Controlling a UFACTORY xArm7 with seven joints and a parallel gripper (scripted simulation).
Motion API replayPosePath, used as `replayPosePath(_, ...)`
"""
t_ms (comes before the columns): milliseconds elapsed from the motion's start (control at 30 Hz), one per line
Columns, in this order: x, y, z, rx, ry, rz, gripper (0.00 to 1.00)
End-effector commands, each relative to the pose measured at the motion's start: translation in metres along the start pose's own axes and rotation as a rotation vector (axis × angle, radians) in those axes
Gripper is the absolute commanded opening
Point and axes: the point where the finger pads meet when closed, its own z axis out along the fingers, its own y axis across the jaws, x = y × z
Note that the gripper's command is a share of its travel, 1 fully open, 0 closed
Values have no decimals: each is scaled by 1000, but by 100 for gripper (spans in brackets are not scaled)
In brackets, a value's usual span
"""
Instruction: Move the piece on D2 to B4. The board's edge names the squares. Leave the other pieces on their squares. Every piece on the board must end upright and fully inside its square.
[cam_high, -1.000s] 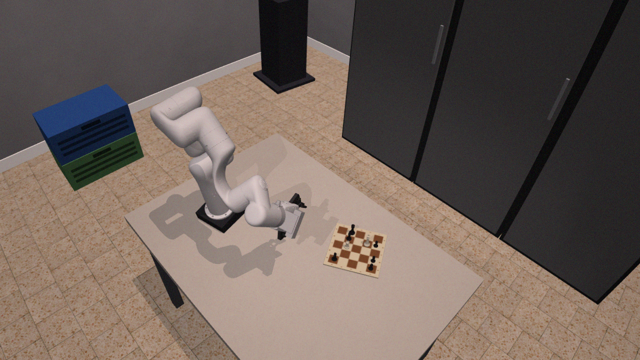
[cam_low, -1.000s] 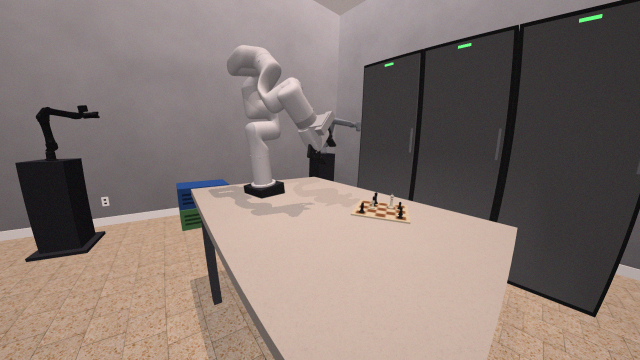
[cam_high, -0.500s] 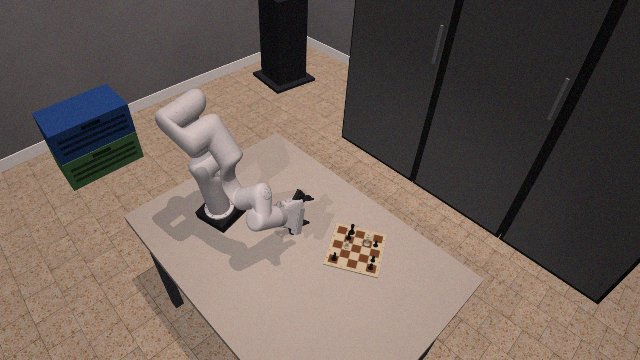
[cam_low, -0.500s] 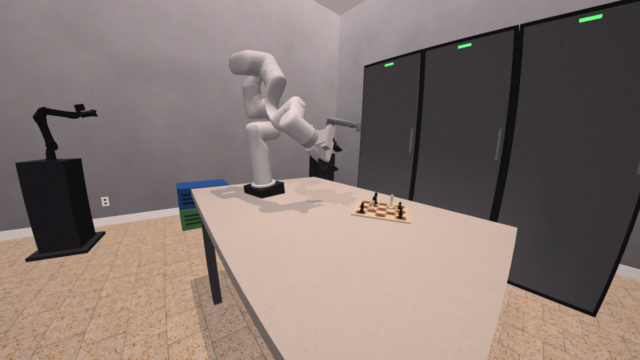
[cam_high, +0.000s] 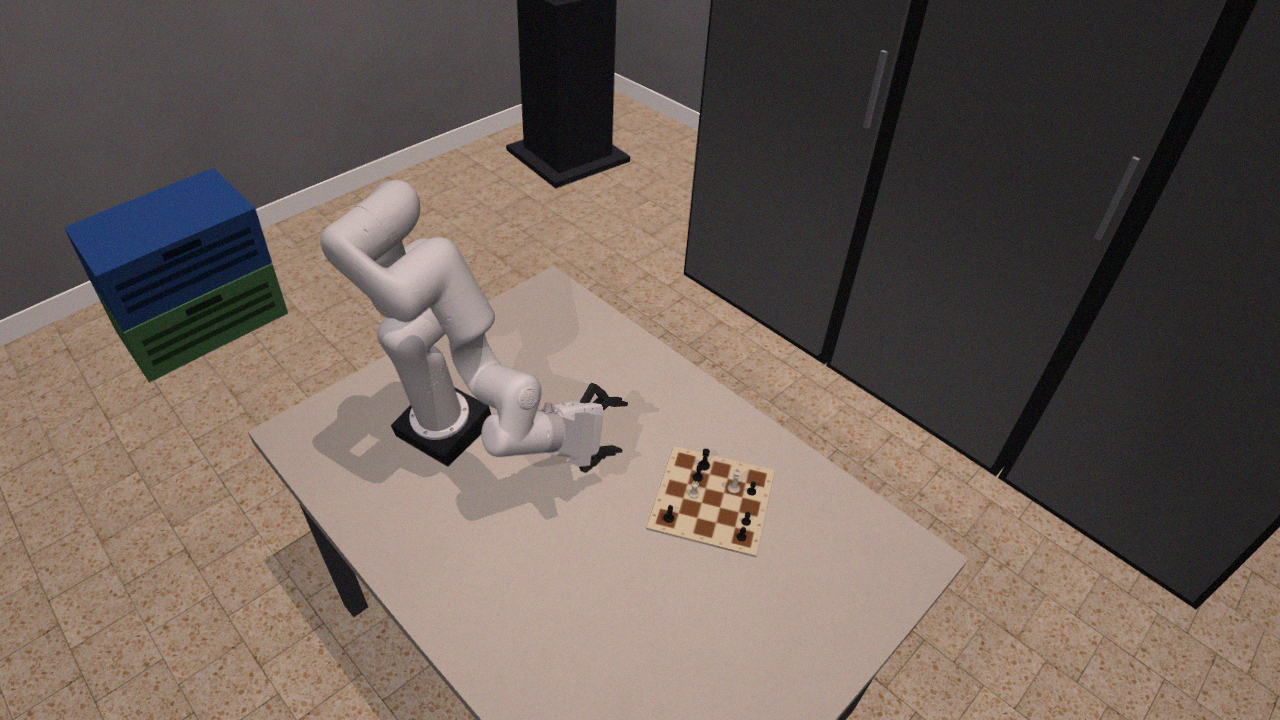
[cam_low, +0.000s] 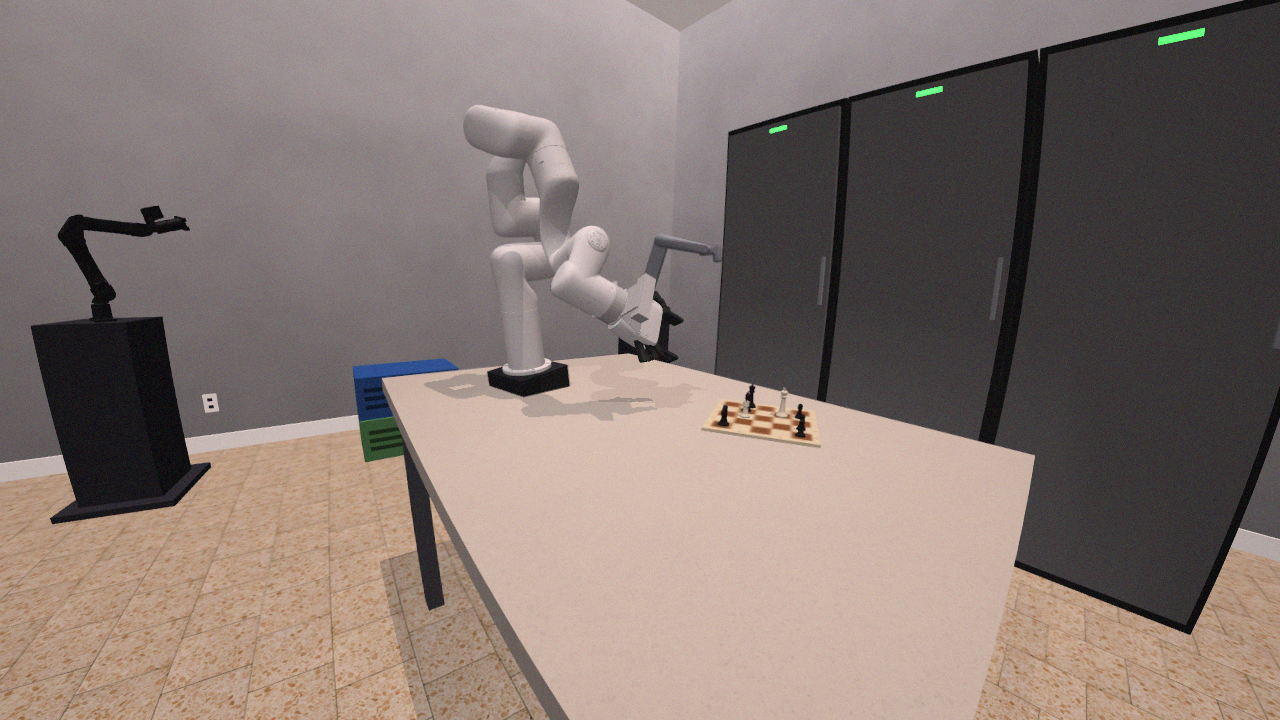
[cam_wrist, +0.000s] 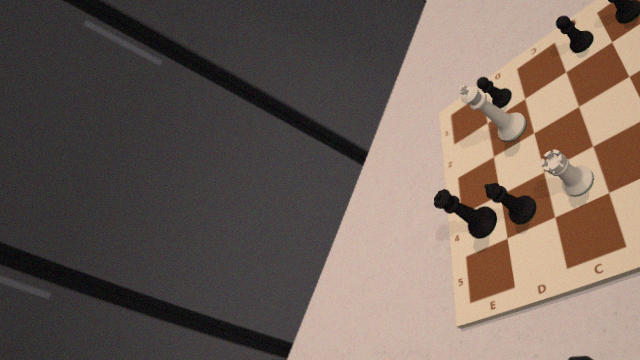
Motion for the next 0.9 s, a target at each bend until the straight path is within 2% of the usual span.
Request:
replayPosePath(0,-10,13,8,-57,135,-63,100)
replayPosePath(33,-14,19,7,-86,156,-78,100)
replayPosePath(133,-14,19,7,-86,156,-78,100)
replayPosePath(233,-28,34,2,-180,206,-122,100)
replayPosePath(300,-28,34,2,-180,206,-122,100)
replayPosePath(367,-37,44,-3,-244,231,-151,100)
replayPosePath(400,-37,44,-3,-244,231,-151,100)
replayPosePath(433,-41,49,-6,-275,241,-165,100)
replayPosePath(467,-41,49,-6,-275,241,-165,100)
replayPosePath(633,-53,61,-15,-366,263,-203,100)
replayPosePath(700,-53,61,-15,-366,263,-203,100)
replayPosePath(833,-68,73,-28,-472,277,-245,100)
replayPosePath(867,-68,73,-28,-472,277,-245,100)
